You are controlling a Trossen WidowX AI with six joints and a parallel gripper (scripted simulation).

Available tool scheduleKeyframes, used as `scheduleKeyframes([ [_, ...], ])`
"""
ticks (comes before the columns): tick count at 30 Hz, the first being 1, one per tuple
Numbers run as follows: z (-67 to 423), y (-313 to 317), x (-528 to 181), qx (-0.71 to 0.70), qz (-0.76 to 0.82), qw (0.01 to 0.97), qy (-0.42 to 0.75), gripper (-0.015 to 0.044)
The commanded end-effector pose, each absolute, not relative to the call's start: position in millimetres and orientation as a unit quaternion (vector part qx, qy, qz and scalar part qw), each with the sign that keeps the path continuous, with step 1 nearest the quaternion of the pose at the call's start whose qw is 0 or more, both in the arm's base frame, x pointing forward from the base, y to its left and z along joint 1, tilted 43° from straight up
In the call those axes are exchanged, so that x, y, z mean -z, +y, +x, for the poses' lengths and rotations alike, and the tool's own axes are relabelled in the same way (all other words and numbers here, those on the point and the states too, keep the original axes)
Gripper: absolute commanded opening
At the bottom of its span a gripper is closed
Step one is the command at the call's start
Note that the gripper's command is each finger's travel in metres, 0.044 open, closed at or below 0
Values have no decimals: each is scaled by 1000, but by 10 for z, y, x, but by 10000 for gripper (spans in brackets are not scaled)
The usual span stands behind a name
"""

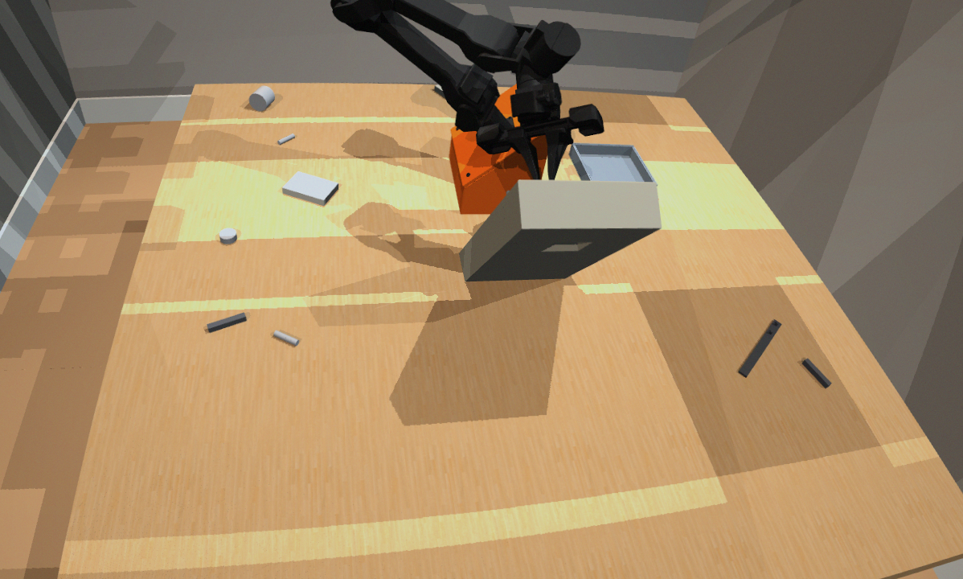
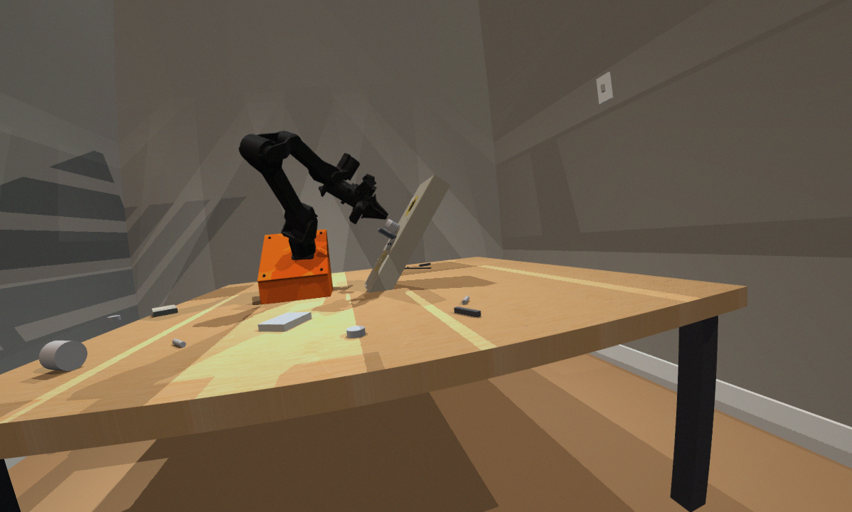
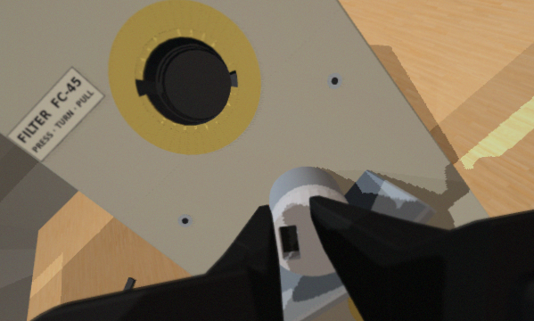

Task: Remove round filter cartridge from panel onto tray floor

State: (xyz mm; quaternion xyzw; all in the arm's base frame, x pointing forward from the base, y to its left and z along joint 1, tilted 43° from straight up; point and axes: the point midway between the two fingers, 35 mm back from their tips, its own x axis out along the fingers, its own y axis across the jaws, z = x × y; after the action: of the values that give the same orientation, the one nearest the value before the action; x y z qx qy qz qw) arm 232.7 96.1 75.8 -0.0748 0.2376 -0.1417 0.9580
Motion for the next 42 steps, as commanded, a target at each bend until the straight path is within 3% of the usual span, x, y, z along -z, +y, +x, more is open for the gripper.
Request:
scheduleKeyframes([
  [1,2330,963,-762,142,-74,958,237,90],
  [16,2628,1412,-1233,141,-74,959,236,90],
  [28,2533,1881,-1749,138,-70,960,236,405],
  [32,2491,1655,-1440,143,-160,930,299,305],
  [37,2267,1135,-915,141,-315,831,436,305],
  [42,2225,1065,-859,140,-332,815,454,305],
])
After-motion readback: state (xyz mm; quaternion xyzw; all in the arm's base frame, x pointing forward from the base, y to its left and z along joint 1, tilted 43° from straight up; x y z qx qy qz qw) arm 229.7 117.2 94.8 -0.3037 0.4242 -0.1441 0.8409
